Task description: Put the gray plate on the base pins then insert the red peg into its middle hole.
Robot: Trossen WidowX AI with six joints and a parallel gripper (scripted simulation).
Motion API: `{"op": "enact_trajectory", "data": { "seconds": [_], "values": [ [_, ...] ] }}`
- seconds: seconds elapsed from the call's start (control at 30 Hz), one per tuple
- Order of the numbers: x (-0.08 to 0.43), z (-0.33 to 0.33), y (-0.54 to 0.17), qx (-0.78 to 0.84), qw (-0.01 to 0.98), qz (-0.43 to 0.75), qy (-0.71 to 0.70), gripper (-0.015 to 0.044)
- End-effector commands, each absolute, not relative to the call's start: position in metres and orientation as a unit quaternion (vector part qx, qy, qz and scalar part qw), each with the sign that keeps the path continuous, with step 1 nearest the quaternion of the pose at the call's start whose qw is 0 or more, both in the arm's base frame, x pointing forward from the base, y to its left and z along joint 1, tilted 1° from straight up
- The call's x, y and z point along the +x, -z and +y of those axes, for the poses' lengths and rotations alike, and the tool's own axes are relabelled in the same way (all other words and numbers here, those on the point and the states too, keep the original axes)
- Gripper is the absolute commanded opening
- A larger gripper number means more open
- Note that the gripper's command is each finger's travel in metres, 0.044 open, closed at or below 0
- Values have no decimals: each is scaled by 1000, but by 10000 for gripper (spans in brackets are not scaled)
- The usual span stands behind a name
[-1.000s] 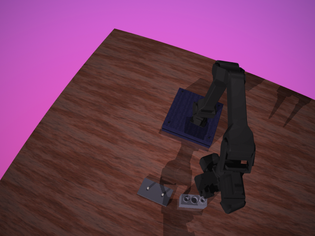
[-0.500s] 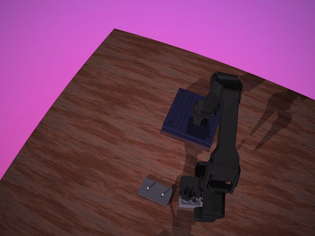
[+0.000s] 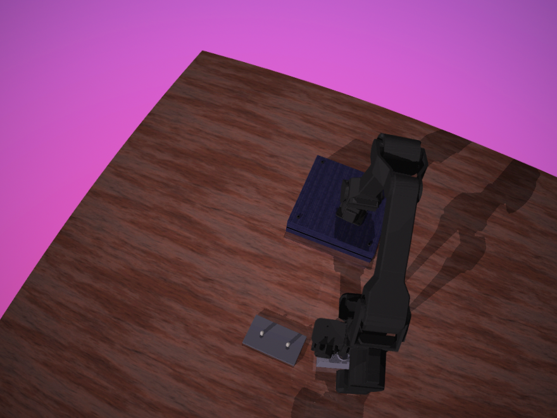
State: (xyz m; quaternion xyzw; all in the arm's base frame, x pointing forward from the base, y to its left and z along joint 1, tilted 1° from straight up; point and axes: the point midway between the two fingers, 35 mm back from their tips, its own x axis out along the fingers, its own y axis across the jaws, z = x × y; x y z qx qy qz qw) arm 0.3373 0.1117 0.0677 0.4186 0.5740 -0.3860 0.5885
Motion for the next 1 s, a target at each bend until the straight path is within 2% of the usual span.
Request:
{"op": "enact_trajectory", "data": {
  "seconds": [0.0,0.97],
  "values": [
    [337,111,-61,418,588,573,389,440],
    [338,112,-14,418,588,573,389,440]
  ]
}}
